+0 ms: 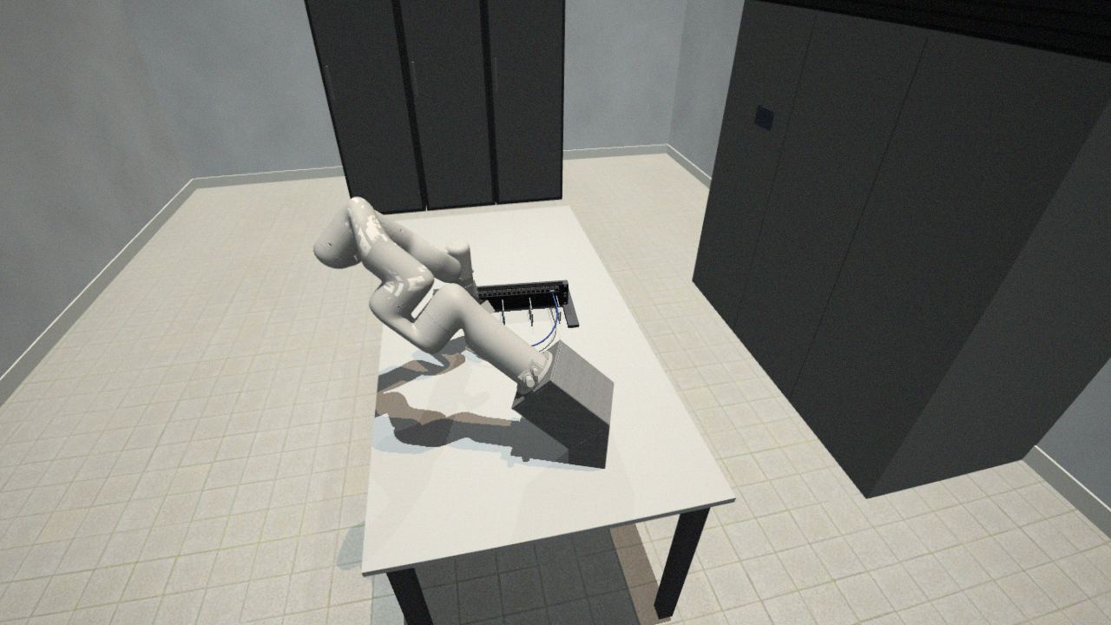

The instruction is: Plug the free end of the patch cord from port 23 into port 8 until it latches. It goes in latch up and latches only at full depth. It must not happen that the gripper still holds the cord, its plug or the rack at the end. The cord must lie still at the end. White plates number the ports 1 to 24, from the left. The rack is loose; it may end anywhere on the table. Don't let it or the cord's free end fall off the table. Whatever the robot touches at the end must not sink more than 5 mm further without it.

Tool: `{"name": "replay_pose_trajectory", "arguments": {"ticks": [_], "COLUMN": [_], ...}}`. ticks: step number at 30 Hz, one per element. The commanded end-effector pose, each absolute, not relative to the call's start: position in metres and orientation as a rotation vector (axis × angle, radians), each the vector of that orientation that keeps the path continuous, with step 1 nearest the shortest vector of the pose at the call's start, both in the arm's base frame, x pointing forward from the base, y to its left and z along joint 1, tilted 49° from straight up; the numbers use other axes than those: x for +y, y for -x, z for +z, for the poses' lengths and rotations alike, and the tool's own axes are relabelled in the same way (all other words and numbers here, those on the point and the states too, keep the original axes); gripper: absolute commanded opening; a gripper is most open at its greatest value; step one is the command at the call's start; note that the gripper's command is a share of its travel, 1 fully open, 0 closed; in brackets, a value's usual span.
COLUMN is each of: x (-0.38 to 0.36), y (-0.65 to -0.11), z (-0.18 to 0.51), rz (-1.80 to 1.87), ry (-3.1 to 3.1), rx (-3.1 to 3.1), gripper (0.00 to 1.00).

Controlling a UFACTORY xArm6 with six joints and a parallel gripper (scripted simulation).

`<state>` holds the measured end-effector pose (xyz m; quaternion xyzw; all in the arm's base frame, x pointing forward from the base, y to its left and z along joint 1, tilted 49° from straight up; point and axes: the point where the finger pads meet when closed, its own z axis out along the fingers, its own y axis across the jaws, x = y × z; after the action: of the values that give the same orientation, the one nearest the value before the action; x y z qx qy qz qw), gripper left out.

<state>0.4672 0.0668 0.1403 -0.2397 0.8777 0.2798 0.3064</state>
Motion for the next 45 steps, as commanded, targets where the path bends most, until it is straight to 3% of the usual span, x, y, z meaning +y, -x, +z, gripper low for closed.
{"name": "replay_pose_trajectory", "arguments": {"ticks": [1,45], "x": [0.061,0.001], "y": [-0.472,-0.519], "z": [0.141,0.14], "rz": [0.763,1.02], "ry": [0.576,-0.16], "rx": [2.347,2.543], "gripper": [0.0,0.0]}}
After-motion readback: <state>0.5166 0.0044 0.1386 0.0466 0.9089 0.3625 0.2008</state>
